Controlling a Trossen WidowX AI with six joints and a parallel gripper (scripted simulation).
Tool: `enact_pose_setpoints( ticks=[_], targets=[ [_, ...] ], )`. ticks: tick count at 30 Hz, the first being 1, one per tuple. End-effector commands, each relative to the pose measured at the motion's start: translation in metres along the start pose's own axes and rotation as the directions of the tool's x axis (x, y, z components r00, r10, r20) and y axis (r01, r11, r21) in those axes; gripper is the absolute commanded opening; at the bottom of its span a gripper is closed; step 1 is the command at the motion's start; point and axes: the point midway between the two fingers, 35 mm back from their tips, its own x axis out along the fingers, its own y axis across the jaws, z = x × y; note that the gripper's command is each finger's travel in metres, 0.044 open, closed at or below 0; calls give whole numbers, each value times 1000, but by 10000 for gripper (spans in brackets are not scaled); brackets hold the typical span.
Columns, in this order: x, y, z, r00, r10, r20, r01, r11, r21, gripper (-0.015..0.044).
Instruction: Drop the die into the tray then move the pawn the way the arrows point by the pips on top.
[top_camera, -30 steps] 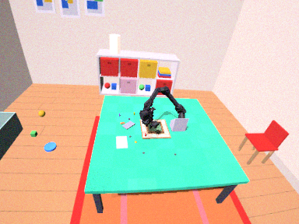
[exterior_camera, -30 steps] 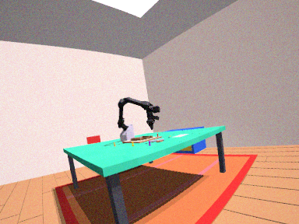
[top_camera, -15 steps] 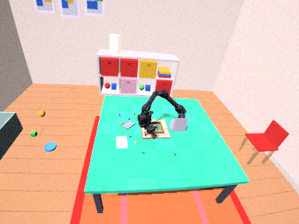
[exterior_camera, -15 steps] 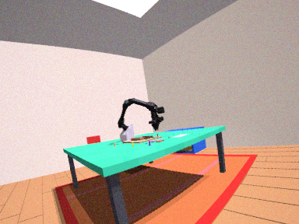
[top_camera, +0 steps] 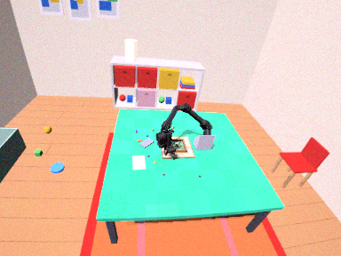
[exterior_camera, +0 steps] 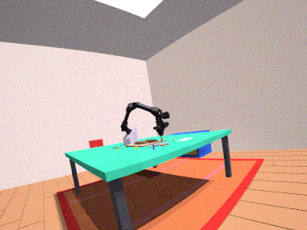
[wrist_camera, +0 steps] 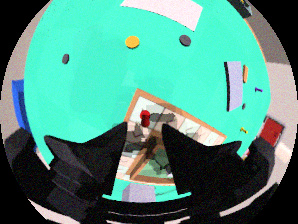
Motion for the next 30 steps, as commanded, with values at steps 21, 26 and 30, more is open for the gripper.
enact_pose_setpoints(
  ticks=[21, 26, 30],
  targets=[
    [33, -1, -3, 1000, -8, -7, 7, 1000, -9, 95],
    [33, -1, -3, 1000, -8, -7, 7, 1000, -9, 42],
    [33, -1, -3, 1000, -8, -7, 7, 1000, -9, 15]
  ],
)
